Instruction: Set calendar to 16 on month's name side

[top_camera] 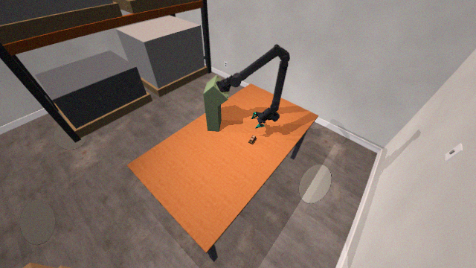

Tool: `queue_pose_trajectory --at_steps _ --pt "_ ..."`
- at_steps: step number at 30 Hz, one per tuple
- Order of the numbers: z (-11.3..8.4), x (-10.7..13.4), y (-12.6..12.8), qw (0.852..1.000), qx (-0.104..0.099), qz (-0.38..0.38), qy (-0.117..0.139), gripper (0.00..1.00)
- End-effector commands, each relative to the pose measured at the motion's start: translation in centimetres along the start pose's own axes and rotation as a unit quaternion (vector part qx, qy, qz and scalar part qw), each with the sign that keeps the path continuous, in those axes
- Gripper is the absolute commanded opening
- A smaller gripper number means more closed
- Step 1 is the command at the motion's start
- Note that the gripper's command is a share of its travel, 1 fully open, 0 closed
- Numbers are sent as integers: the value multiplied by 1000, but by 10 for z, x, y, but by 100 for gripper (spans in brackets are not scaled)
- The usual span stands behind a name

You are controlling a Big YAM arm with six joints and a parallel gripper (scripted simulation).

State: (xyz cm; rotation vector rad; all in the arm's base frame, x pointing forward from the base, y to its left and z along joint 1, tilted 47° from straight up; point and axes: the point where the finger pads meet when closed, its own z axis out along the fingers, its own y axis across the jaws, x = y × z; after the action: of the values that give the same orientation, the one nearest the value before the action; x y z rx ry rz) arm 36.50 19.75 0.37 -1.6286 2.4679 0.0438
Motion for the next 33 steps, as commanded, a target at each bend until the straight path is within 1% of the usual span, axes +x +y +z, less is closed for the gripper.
queue_pose_trajectory --at_steps 1,2,3,4,6,9,10,11,12,13,14,16,17,18,19,20,23,24,25,27,28,30,31,33 --pt "-4 3 -15 995 17 82 -47 100" --pt "-4 5 -18 994 18 96 -56 100" --pt "-4 5 -18 993 18 98 -57 100" --pt "-3 9 -24 989 20 124 -74 100" --pt "-3 13 -29 984 21 151 -92 100" --pt "-3 21 -39 972 24 198 -124 100" --pt "-3 21 -39 972 24 199 -125 100" --pt "-4 26 -45 963 25 226 -144 100" --pt "-5 28 -47 958 25 240 -154 100" --pt "-5 29 -48 957 26 242 -156 100" --pt "-6 34 -53 947 26 267 -175 100" --pt "-6 34 -53 947 26 267 -175 100" --pt "-7 36 -56 942 27 280 -184 100" --pt "-10 43 -62 928 27 309 -208 100" --pt "-10 44 -62 926 27 313 -211 100" --pt "-12 48 -66 916 27 331 -226 100" --pt "-17 57 -72 896 27 363 -255 100" --pt "-19 61 -75 886 27 378 -268 100" --pt "-20 63 -76 883 27 382 -272 100" --pt "-25 71 -81 862 26 409 -298 100" --pt "-27 74 -82 855 25 417 -307 100" --pt "-30 78 -84 847 25 427 -317 100" --pt "-25 80 -82 845 21 431 -314 100" --pt "-25 80 -82 845 21 431 -314 100"
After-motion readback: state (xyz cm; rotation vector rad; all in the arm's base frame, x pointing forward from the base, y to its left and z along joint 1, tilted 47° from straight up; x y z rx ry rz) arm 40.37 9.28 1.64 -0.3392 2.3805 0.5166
